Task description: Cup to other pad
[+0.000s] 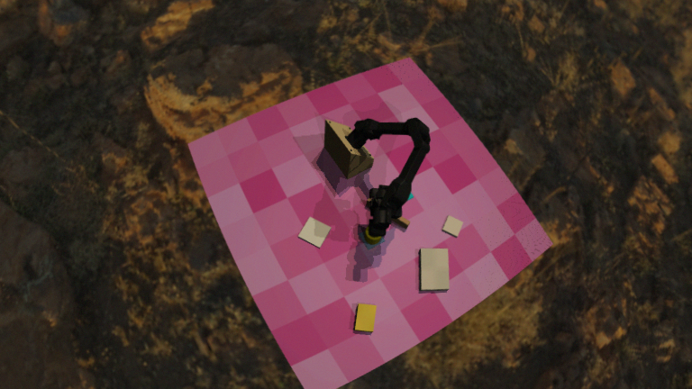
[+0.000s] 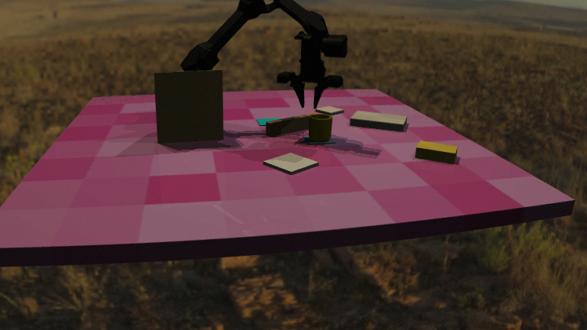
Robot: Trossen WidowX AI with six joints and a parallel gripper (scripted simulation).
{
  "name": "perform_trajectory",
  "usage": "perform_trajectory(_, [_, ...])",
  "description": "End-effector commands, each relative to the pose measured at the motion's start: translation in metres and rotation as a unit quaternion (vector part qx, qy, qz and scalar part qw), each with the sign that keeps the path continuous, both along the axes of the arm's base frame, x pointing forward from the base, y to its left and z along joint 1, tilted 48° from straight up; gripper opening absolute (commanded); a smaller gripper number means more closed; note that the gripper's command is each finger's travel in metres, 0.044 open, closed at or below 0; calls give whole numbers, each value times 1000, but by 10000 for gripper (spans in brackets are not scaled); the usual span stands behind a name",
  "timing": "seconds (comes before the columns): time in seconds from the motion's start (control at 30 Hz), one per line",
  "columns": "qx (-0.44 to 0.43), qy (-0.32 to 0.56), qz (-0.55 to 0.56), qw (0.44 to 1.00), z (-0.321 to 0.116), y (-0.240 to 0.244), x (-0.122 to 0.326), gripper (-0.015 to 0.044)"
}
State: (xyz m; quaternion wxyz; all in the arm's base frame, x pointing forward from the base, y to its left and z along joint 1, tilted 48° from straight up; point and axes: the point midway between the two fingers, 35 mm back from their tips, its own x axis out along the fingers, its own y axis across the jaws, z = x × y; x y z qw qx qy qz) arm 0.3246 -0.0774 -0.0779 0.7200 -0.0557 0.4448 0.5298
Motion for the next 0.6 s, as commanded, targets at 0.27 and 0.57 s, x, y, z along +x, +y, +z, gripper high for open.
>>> perform_trajectory(0.27, [13, -12, 7, 1000, -3, 2, 5, 166])
perform_trajectory(0.57, [13, -12, 7, 1000, -13, 12, 7, 166])
